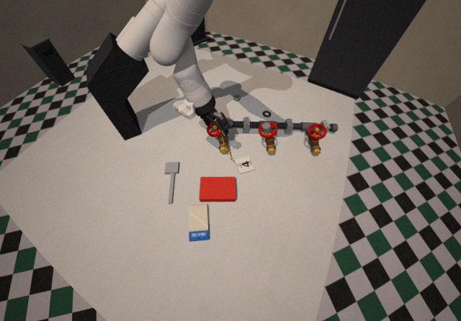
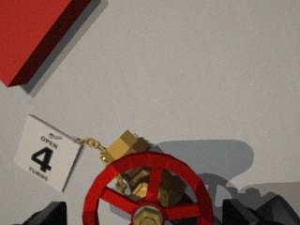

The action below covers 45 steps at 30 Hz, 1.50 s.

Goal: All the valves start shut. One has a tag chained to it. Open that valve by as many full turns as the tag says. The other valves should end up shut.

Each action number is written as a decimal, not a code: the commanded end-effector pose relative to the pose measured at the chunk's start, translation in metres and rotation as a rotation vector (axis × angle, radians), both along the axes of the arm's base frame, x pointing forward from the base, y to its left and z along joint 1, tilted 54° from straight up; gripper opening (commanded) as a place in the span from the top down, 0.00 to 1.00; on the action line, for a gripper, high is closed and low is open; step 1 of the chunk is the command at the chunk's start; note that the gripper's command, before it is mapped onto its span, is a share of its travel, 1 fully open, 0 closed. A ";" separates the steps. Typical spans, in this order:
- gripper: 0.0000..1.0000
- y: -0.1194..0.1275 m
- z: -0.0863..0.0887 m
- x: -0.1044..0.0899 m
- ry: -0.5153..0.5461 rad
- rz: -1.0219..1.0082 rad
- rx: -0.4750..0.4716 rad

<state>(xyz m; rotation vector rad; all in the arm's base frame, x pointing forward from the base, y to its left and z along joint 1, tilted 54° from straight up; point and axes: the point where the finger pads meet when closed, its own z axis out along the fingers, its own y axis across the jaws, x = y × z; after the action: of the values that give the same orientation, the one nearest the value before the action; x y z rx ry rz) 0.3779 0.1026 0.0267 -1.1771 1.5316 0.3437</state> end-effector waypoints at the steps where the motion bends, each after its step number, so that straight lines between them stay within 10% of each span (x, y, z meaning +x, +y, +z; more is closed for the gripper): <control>1: 0.00 0.000 -0.001 -0.002 0.052 -0.019 0.035; 45: 0.00 -0.001 -0.002 0.001 0.972 -0.447 0.750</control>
<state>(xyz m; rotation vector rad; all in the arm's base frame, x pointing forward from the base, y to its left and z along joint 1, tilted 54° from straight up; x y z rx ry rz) 0.3803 0.1026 0.0258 -0.1105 2.0885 1.0936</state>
